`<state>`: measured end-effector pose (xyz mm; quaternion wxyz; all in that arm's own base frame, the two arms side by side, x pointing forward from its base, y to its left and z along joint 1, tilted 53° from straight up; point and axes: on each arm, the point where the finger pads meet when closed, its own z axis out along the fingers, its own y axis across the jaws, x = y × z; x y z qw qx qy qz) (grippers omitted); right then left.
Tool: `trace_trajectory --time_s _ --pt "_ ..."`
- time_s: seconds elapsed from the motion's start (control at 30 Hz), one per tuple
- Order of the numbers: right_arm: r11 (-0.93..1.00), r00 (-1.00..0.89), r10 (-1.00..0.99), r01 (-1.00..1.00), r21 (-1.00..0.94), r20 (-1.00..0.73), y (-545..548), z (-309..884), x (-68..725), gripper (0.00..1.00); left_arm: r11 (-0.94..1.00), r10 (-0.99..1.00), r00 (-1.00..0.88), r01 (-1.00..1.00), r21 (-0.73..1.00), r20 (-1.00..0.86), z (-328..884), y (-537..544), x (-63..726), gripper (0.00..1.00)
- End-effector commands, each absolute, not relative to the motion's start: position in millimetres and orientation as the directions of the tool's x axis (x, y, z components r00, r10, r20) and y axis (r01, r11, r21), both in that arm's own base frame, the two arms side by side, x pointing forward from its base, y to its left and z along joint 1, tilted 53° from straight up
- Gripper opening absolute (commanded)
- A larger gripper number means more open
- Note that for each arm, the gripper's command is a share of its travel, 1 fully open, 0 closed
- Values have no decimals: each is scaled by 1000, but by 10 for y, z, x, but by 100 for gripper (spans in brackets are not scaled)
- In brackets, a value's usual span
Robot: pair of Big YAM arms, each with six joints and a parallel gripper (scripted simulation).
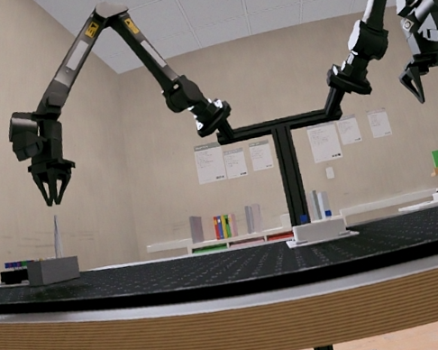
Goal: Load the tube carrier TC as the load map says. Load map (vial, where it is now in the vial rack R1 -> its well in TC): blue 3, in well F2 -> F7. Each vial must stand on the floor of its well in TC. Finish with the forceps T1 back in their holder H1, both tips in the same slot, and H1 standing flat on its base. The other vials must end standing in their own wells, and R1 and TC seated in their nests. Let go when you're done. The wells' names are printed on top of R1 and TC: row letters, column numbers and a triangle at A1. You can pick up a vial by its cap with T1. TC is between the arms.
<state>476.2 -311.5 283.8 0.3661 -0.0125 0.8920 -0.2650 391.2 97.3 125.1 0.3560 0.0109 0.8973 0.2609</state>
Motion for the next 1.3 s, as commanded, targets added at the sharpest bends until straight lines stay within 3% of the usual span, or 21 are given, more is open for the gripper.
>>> trace_trajectory --time_s 0.0,1.27 --pt "866 -740 -211 161 -473 -638 -3080 2746 4818 24 862 213 -738 -167 478 -641 1287 973 3931 100" --pt "861 -725 -215 175 -477 -654 -2129 2228 4429 24 862 213 -738 -167 478 -641 1287 973 3931 100"
